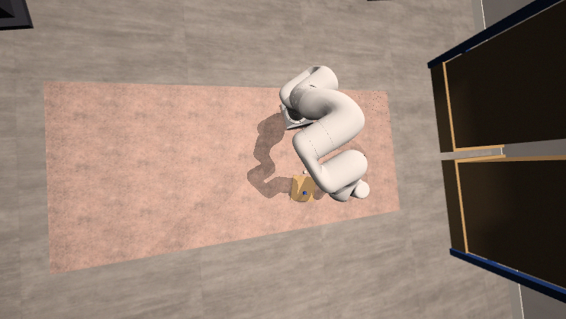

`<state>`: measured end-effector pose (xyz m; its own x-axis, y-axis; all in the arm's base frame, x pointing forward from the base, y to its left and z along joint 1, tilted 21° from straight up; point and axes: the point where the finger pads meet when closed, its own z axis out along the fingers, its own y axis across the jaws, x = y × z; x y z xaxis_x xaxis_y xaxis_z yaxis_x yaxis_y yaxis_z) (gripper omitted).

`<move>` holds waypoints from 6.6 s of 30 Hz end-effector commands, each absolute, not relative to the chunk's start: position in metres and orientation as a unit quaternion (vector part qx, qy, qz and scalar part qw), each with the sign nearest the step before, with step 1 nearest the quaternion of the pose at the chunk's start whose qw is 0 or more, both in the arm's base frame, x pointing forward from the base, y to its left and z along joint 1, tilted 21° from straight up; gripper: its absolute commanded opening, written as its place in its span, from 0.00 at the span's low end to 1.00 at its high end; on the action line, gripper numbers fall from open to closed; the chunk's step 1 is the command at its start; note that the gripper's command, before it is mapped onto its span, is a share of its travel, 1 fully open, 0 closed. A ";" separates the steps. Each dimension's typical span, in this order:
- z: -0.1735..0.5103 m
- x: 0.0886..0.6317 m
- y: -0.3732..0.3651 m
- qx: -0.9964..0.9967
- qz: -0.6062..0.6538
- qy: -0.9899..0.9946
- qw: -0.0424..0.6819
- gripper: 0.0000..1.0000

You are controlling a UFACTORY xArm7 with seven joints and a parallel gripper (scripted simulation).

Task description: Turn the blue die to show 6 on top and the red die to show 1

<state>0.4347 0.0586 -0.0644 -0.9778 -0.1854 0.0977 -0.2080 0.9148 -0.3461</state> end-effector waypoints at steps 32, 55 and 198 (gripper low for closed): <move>0.030 0.438 0.096 0.101 0.179 -0.978 0.029 0.11; 0.087 0.398 -0.037 -0.083 0.182 -0.980 -0.005 0.11; -0.007 0.396 -0.073 -0.083 0.182 -0.980 -0.005 0.15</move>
<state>0.3950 -0.0736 -0.0081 -0.9861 0.1622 -0.0357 0.1642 0.9197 -0.3567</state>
